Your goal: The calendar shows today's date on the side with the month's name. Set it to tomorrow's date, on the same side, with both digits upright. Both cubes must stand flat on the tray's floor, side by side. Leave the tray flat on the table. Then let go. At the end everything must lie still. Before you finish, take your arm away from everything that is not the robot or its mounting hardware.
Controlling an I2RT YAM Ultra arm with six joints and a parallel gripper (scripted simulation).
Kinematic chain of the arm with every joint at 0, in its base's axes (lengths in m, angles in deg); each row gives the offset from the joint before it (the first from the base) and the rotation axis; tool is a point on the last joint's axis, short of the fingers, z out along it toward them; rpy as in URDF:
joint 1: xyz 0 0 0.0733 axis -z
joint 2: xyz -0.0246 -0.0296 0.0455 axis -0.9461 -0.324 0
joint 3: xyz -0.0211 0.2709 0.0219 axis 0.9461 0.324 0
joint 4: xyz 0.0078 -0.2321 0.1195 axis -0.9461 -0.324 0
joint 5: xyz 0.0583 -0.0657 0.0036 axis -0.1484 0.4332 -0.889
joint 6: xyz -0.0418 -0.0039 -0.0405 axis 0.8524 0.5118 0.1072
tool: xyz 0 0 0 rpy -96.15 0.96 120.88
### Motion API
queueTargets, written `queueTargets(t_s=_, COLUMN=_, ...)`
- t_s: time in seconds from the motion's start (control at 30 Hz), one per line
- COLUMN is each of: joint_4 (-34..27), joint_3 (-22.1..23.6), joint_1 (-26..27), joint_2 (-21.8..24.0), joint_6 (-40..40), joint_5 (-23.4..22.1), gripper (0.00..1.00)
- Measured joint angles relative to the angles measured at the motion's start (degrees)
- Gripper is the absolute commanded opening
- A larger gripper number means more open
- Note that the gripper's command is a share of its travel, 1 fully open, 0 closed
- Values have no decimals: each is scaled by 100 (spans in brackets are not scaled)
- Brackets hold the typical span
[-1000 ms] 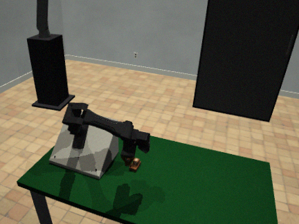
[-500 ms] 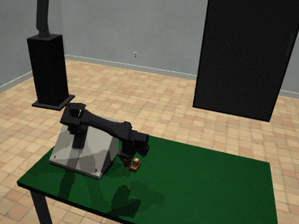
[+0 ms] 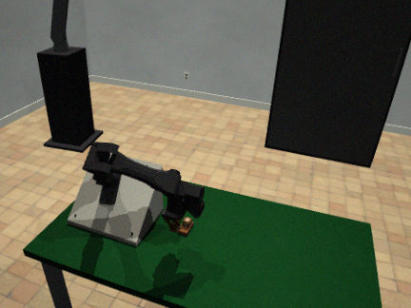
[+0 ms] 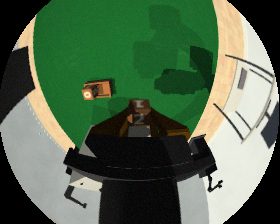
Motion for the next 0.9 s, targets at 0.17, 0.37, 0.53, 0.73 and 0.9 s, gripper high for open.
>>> queueTargets(t_s=0.17, joint_4=345, joint_3=173, joint_1=214, joint_2=-122, joint_6=177, joint_5=0, gripper=26)
queueTargets(t_s=0.37, joint_4=966, joint_3=433, joint_1=535, joint_2=-361, joint_6=531, joint_5=0, gripper=26)
queueTargets(t_s=0.53, joint_4=1436, joint_3=557, joint_1=728, joint_2=-525, joint_6=807, joint_5=0, gripper=26)
queueTargets(t_s=0.73, joint_4=1967, joint_3=638, joint_1=916, joint_2=-713, joint_6=1080, joint_5=-11, gripper=26)
queueTargets(t_s=0.9, joint_4=2190, joint_3=667, joint_1=949, joint_2=-769, joint_6=1222, joint_5=-22, gripper=26)
